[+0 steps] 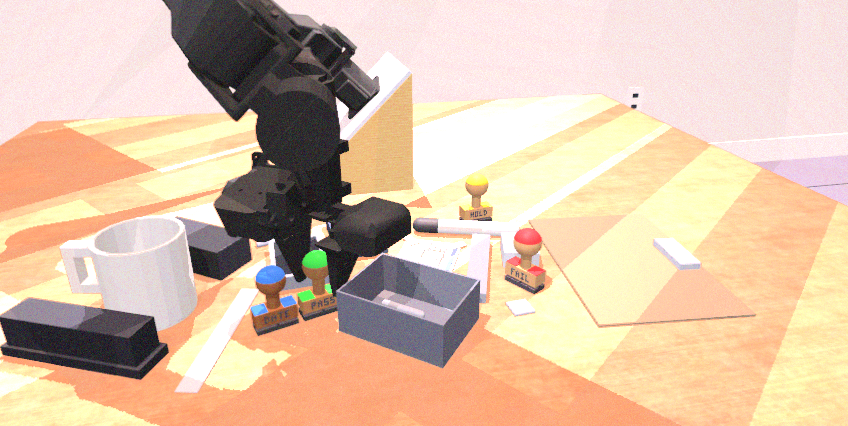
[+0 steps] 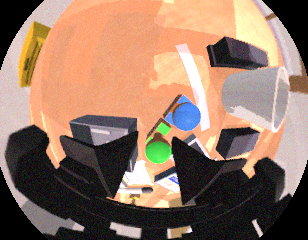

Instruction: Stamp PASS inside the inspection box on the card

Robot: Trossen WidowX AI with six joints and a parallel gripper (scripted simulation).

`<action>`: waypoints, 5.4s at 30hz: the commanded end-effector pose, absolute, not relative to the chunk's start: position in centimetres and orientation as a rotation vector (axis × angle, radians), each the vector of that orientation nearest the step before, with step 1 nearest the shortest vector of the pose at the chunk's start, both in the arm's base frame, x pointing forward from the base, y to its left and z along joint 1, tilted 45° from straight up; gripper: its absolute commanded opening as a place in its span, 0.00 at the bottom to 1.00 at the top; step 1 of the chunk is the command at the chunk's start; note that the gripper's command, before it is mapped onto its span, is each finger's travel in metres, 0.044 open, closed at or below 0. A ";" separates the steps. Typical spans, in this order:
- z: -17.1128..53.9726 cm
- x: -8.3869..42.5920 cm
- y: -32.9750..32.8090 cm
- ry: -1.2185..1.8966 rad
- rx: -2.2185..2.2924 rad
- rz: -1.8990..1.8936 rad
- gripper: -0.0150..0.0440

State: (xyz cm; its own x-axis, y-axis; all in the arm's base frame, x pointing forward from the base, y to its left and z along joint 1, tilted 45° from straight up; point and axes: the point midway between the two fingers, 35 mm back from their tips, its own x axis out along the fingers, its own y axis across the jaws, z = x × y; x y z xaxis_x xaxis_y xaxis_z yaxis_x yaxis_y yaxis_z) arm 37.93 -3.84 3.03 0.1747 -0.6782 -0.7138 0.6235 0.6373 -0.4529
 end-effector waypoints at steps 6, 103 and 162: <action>2.7 37.7 -4.5 1.052 -0.065 -0.939 0.63; 4.7 37.6 -2.3 1.029 -0.052 -0.892 0.25; 6.8 36.8 -0.3 1.008 -0.039 -0.851 0.25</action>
